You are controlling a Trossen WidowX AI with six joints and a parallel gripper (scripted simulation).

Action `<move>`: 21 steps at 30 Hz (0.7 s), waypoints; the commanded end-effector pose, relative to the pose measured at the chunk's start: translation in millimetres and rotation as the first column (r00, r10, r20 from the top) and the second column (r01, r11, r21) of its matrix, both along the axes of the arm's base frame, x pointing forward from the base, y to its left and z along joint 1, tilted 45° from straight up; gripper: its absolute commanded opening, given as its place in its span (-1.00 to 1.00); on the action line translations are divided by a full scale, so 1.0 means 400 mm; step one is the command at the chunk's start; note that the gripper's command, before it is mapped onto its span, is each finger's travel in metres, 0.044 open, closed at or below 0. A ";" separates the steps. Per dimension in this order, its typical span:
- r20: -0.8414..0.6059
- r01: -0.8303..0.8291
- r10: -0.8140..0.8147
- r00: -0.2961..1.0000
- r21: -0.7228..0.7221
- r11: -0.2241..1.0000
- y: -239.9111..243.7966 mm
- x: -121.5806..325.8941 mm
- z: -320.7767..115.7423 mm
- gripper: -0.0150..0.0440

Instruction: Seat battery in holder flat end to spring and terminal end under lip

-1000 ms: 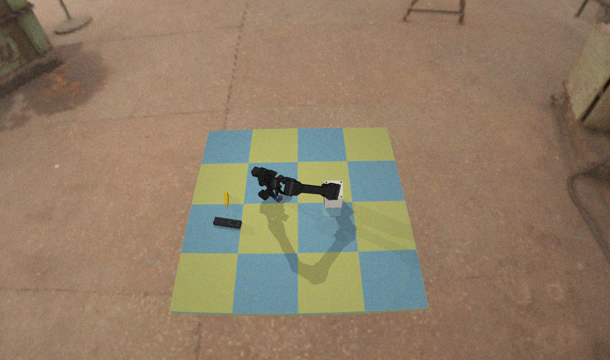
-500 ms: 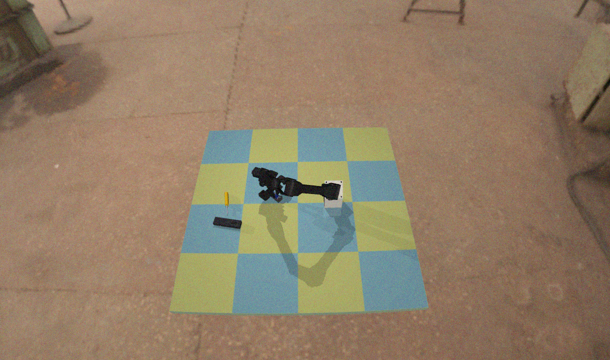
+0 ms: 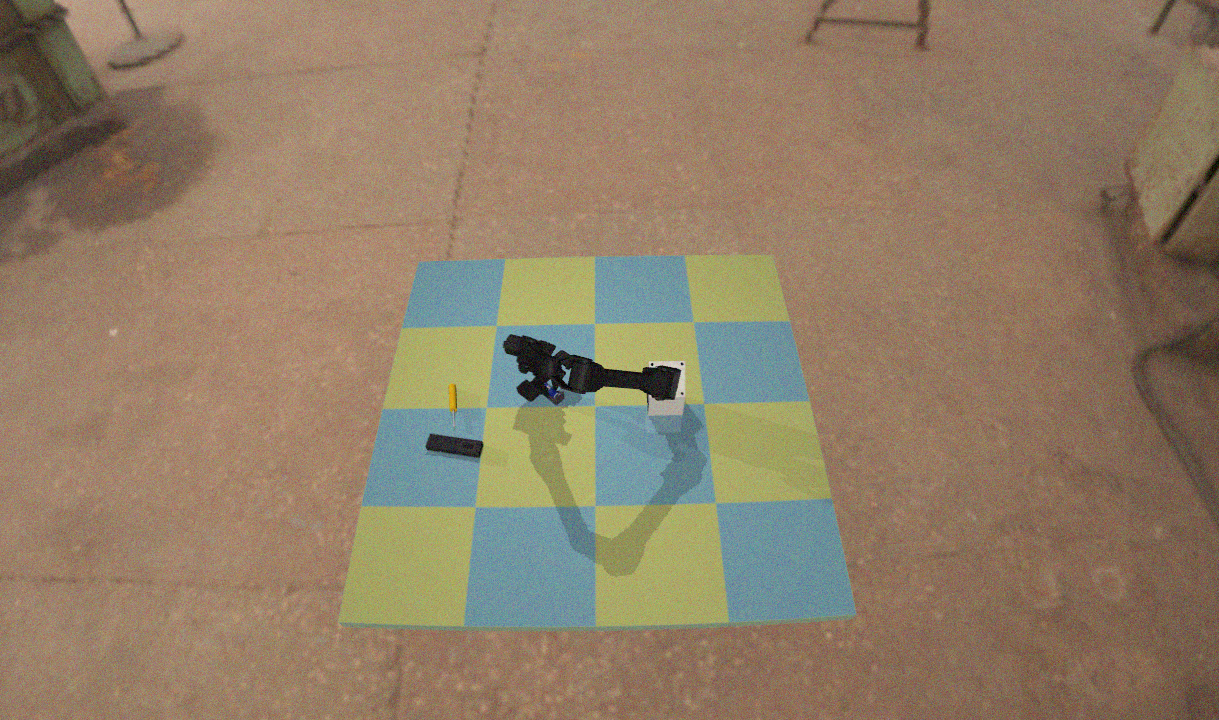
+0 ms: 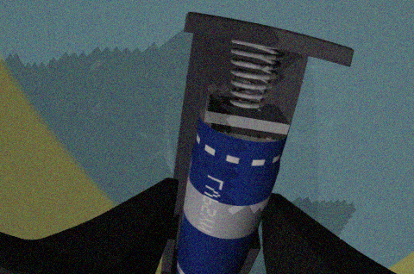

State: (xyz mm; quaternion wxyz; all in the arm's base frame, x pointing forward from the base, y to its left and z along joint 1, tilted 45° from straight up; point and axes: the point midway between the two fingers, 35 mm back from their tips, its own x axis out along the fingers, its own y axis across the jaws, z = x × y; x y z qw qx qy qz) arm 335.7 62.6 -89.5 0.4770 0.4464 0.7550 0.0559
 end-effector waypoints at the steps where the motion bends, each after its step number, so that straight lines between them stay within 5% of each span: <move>1: -0.004 0.003 -0.003 1.000 -0.001 1.000 -0.002 0.000 0.003 0.14; 11: 0.000 0.000 0.000 1.000 -0.001 1.000 -0.027 0.002 0.027 0.14; 21: 0.000 0.000 0.000 1.000 -0.004 1.000 -0.159 0.013 0.157 1.00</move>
